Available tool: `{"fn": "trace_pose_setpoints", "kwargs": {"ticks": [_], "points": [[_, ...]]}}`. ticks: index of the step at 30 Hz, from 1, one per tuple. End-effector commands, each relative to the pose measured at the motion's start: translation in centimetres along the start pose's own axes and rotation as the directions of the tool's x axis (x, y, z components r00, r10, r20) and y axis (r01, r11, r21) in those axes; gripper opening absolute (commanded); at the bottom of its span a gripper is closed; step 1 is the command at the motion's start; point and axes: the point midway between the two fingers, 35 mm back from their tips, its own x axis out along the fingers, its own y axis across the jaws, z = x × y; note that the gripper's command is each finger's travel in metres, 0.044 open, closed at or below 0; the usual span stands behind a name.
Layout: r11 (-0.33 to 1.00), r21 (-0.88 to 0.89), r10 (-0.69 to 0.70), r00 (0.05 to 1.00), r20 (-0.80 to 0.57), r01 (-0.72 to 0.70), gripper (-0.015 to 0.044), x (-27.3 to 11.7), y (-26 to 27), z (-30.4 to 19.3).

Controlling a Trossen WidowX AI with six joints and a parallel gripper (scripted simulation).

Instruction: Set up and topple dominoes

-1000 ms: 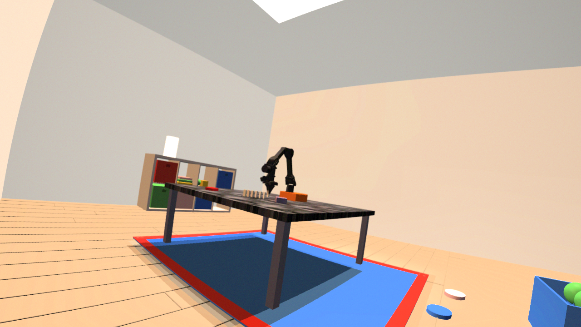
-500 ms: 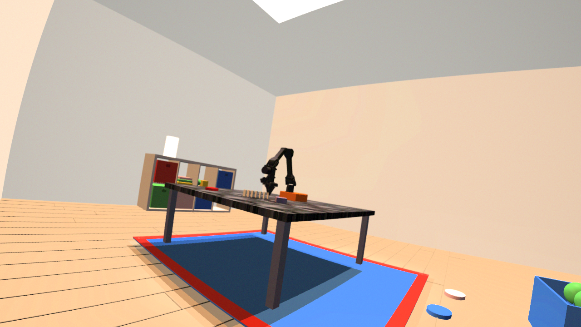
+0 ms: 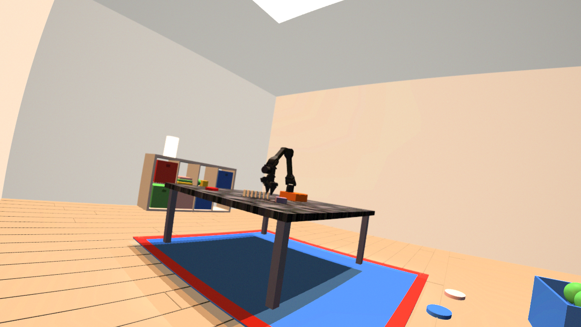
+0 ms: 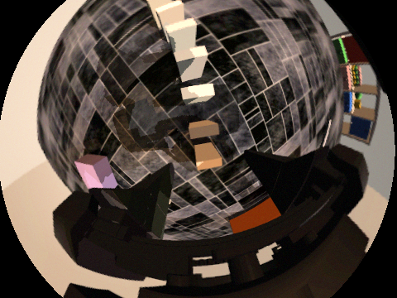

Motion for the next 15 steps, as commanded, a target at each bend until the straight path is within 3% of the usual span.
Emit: {"fn": "trace_pose_setpoints", "kwargs": {"ticks": [1,6,15], "points": [[1.0,-0.003,0.017,1.0,0.021,-0.017,0.044,-4.8,0.5,0.7],[1.0,0.0,0.015,1.0,0.021,-0.015,0.044,-12.0,0.0,0.0],[1.0,-0.023,0.01,1.0,0.016,-0.01,0.044,-11.1,1.7,-0.9]]}}
